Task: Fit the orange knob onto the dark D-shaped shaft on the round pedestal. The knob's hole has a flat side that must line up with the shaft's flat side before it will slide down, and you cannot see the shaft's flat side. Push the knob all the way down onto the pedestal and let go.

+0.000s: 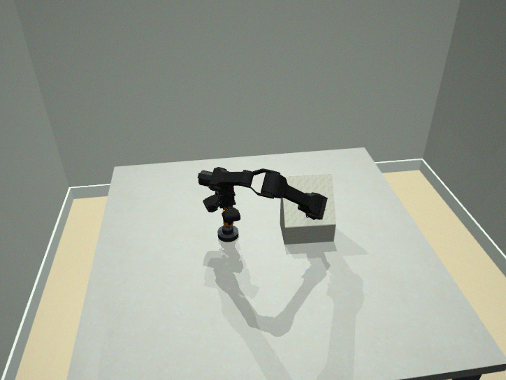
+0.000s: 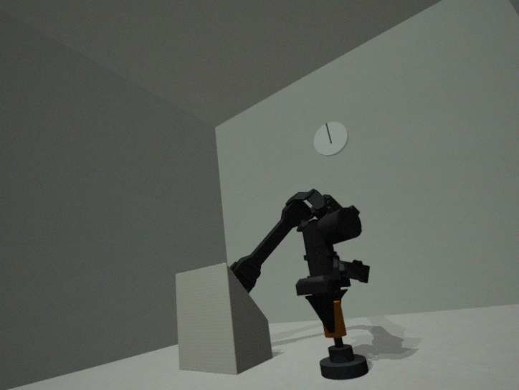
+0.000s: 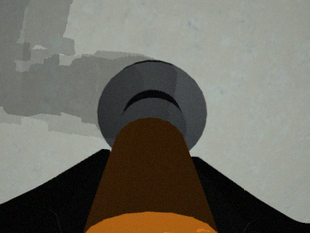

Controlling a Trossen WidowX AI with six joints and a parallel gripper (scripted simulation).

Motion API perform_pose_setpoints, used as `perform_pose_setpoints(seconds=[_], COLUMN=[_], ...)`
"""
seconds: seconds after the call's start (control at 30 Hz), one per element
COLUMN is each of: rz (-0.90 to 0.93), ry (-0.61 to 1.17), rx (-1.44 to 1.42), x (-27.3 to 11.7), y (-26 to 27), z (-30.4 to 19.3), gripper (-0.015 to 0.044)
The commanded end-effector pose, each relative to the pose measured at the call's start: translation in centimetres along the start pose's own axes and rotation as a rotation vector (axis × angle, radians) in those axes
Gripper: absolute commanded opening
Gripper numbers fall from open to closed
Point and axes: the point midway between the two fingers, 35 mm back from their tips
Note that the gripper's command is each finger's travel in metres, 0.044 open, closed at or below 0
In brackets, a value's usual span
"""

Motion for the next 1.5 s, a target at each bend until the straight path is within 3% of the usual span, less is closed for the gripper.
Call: perform_pose_setpoints(seconds=[0.0, 1.47], rz=[-0.003, -0.003], ry=[-0.008, -0.008], rx=[-0.034, -0.034], x=[-0.18, -0.08], y=[-0.21, -0.22], z=[0.23, 0.14], gripper=[0.0000, 0.0000])
Point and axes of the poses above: the point midway between the two fingers, 35 mm back from their tips, its own x axis out along the fingers, its own y axis across the jaws, z = x × y, and after that the axes turned 7 degrees about -x, right-handed
